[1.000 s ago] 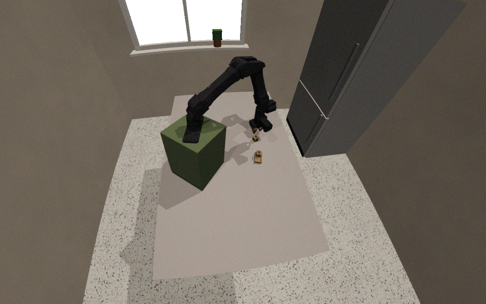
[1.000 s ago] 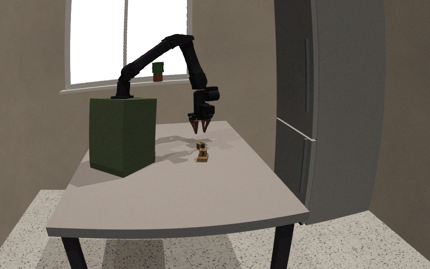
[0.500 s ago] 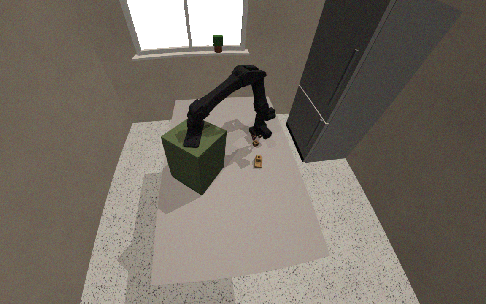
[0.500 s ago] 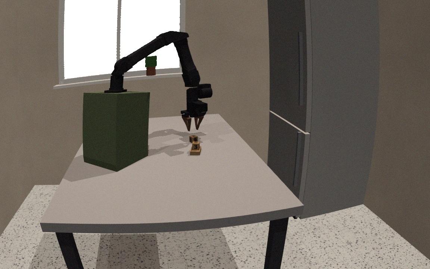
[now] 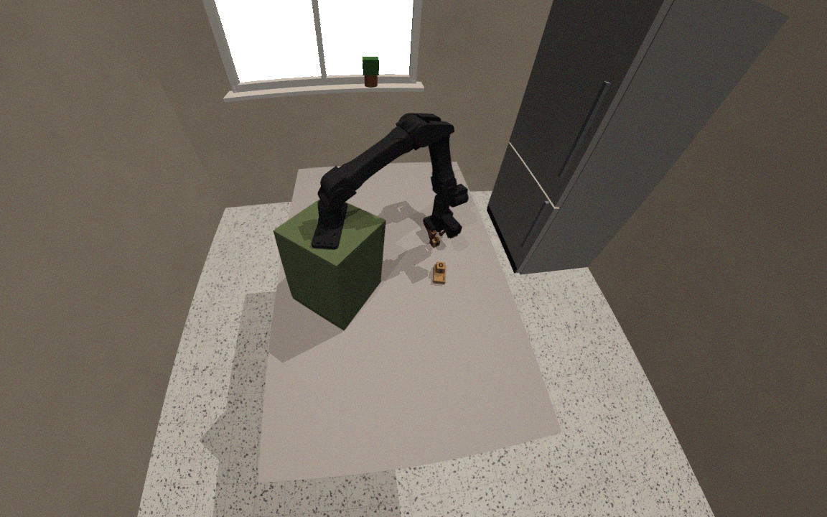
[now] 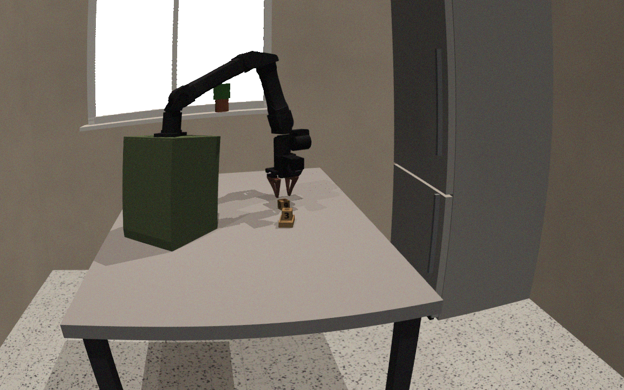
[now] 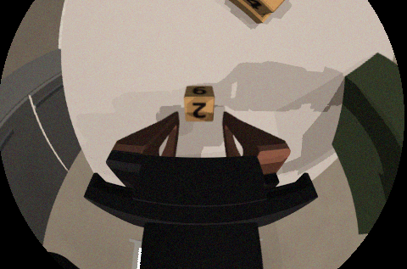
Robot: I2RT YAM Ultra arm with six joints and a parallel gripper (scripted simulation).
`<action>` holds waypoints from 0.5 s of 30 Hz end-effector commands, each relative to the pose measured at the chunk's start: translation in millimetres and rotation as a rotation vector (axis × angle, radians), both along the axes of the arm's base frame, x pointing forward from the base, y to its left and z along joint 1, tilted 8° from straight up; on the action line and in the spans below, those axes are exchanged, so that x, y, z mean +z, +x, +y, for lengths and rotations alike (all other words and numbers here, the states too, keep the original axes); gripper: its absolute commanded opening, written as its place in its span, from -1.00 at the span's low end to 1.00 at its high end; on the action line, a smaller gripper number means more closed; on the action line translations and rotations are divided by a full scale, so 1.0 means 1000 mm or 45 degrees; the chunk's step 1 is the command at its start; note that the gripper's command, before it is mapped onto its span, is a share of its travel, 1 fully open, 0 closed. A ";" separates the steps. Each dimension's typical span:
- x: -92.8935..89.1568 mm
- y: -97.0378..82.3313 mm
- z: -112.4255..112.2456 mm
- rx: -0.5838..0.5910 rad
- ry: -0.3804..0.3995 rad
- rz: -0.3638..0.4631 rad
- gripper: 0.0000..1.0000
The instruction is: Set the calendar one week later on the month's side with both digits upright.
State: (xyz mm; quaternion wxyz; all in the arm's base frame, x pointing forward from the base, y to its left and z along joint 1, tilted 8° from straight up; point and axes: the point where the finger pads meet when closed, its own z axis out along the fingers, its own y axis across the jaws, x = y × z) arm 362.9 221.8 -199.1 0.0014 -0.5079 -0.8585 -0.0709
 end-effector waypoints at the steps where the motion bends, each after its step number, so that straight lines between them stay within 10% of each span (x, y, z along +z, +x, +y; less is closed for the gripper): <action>1: 0.003 0.005 0.003 -0.001 0.008 -0.016 -0.07; 15: 0.000 0.005 0.003 -0.001 0.008 -0.016 -0.07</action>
